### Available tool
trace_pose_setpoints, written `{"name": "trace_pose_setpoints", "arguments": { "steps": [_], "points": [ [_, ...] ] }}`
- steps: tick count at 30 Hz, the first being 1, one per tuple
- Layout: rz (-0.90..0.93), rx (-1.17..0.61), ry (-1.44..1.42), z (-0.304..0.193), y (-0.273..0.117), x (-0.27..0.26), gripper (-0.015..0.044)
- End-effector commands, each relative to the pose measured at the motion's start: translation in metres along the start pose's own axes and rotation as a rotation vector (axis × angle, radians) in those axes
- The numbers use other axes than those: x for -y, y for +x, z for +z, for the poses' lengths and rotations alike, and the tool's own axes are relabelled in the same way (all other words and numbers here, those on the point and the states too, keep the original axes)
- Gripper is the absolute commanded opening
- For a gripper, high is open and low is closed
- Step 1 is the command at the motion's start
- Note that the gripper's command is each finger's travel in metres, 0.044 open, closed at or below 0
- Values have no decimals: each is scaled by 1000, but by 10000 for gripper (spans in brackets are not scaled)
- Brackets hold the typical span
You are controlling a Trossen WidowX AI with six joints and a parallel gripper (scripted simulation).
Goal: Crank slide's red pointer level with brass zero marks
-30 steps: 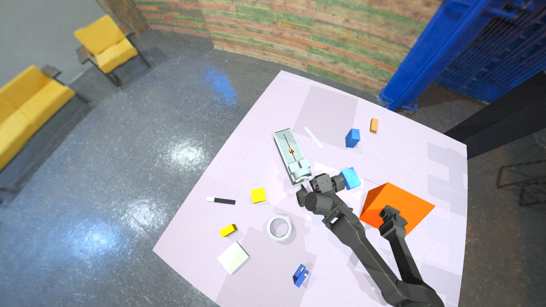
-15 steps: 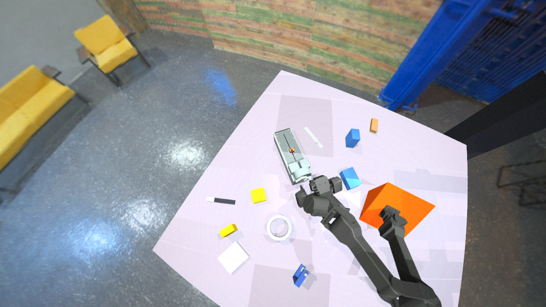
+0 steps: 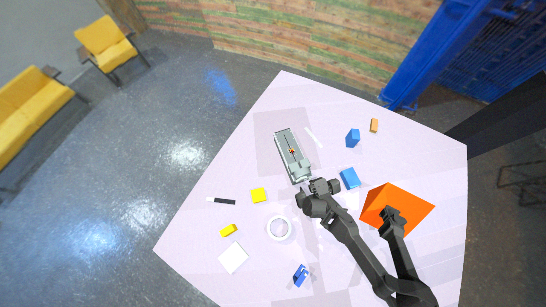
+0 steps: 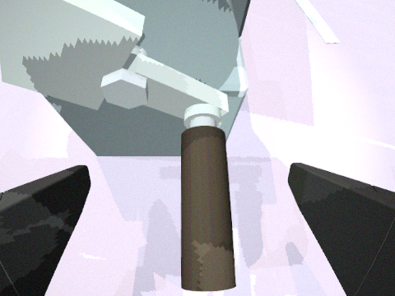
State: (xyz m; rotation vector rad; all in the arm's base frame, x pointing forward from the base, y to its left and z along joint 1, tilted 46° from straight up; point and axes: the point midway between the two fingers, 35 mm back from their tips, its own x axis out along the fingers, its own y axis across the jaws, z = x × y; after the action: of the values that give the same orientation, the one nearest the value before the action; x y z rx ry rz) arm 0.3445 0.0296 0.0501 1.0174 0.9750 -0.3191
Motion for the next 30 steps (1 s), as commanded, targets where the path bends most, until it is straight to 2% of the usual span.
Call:
{"name": "trace_pose_setpoints", "arguments": {
  "steps": [1, 17, 30],
  "points": [
    [-10, 0, 7, -2, 3, 3, 414],
    [-10, 0, 7, -2, 3, 3, 0],
    [-10, 0, 7, -5, 5, 1, 0]
  ]
}}
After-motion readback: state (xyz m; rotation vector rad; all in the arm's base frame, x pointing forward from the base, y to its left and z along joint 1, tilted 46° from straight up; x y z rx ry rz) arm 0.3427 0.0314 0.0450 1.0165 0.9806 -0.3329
